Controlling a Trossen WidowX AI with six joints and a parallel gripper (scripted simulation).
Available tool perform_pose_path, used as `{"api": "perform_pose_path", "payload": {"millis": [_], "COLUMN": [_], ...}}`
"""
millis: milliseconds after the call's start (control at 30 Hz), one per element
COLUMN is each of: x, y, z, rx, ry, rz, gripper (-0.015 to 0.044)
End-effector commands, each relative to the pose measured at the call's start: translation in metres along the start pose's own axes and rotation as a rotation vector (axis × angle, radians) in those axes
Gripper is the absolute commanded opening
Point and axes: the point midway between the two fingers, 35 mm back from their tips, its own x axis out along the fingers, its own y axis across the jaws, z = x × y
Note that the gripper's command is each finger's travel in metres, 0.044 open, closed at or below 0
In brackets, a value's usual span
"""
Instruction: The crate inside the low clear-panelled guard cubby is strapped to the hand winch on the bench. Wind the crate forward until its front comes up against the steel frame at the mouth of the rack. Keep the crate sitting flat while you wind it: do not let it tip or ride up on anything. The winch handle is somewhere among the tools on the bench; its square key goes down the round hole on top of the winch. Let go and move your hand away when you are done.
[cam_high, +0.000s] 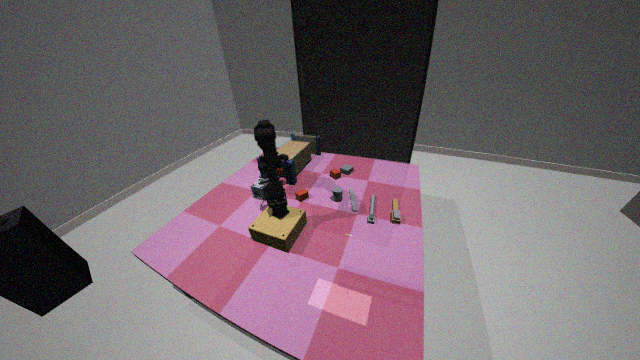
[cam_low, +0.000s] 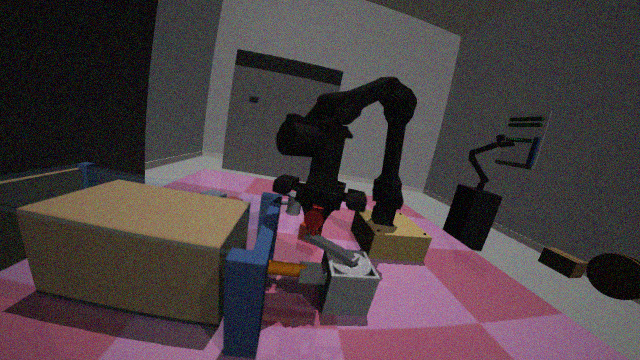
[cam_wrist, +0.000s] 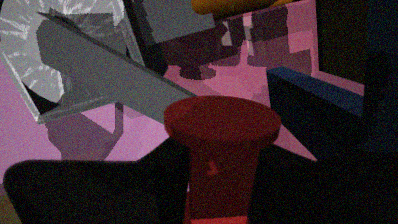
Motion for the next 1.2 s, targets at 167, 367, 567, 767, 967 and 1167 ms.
{"api": "perform_pose_path", "payload": {"millis": [167, 367, 567, 767, 967, 1167], "x": [0.0, -0.001, -0.001, -0.001, -0.001, -0.002], "y": [-0.006, -0.008, -0.009, -0.01, -0.01, -0.01], "z": [0.017, 0.024, 0.031, 0.038, 0.046, 0.053], "rx": [0.0, 0.0, 0.0, 0.0, 0.0, 0.0], "ry": [-0.022, -0.022, -0.023, -0.023, -0.024, -0.024], "rz": [-0.009, -0.009, -0.009, -0.009, -0.009, -0.009], "gripper": [0.0, 0.0, 0.0, 0.0, 0.0, 0.0]}}
